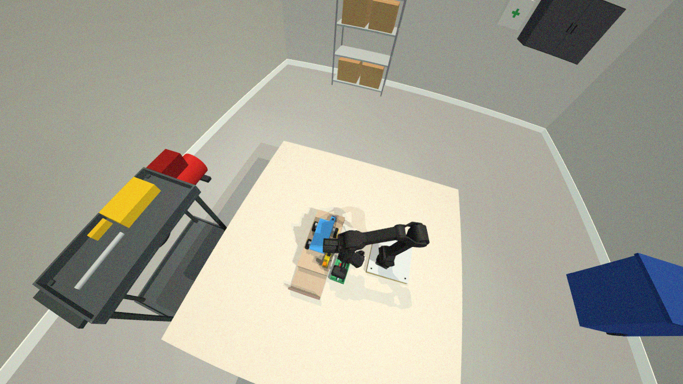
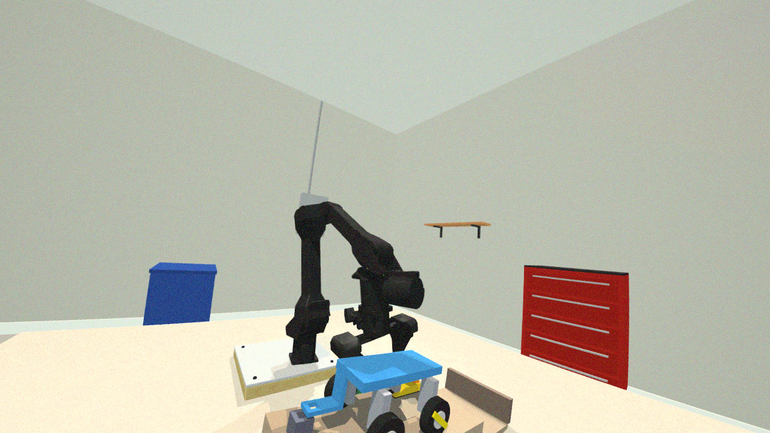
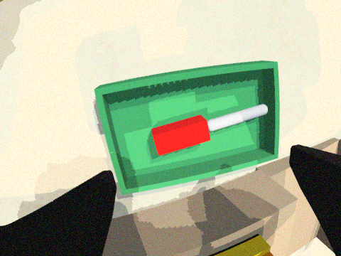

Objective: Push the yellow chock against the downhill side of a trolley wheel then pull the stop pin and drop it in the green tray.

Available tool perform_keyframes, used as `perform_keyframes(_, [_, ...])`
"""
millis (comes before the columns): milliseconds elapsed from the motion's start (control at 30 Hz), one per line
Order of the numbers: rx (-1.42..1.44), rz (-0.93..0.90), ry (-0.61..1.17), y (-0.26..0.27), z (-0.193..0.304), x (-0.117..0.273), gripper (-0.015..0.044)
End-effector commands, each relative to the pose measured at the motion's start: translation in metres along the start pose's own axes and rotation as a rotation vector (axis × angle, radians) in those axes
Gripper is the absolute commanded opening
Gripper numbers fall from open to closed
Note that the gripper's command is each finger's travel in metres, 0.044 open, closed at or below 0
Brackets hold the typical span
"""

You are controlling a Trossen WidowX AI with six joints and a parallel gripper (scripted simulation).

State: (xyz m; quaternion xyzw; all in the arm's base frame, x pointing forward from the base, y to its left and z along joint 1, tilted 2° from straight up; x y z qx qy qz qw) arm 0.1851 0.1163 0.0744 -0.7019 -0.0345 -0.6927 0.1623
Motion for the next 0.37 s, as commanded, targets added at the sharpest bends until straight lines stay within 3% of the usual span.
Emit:
perform_keyframes(0, [0.003,0.003,0.0,-0.002,0.0,0.009,0.044])
perform_keyframes(333, [0.004,0.003,0.0,-0.008,-0.001,0.048,0.044])
Point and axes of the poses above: the point midway between the two fingers, 35 mm back from their tips, its own x axis back along the fingers, its own y axis across the jaws, z = x × y, the point moved 1 cm from there along x, back along the fingers, and after that the axes turned 9 degrees about x, right-handed, at the moved point
